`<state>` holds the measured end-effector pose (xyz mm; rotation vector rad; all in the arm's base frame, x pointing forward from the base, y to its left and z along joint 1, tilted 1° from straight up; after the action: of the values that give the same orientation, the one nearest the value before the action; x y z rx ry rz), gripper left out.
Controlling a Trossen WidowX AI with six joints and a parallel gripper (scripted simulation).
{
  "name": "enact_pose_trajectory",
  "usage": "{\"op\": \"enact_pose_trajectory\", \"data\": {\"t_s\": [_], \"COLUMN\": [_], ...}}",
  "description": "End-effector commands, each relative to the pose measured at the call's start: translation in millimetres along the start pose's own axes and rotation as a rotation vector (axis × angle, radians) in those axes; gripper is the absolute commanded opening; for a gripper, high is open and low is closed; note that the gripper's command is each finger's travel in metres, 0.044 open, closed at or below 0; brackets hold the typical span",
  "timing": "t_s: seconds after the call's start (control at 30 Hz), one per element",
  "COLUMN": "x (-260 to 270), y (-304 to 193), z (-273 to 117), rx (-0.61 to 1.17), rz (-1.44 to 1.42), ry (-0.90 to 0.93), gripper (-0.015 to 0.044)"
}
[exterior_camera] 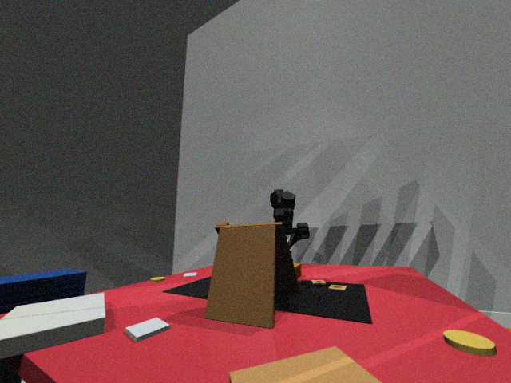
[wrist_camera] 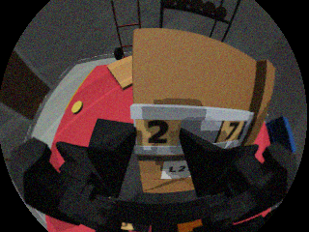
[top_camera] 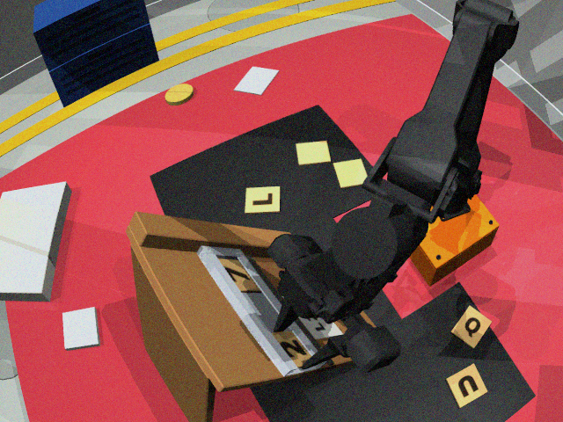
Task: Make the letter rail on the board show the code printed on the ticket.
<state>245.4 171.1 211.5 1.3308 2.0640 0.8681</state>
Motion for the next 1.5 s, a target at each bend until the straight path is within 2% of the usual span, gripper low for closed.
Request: {"op": "enact_pose_trajectory", "data": {"t_s": [0.0,1.47], "x": [-2,-29], "y": [-2,-6], "z": [1,1], "rx": [0.003,0.003], "rz": [-0.006,-0.009], "ry": [0.003,0.0], "gripper": [0.0,0.0]}}
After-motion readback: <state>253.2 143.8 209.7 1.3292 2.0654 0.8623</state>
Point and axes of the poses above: the point midway between the two fingers, 35 mm back from their tips, its own z axis out along the fingers, its own x axis across the jaws, y = z × x, the point moved 9 cm from there along -z, back along the fingers, and after that the axes turned 9 degrees about -z, right-handed, at the moved point
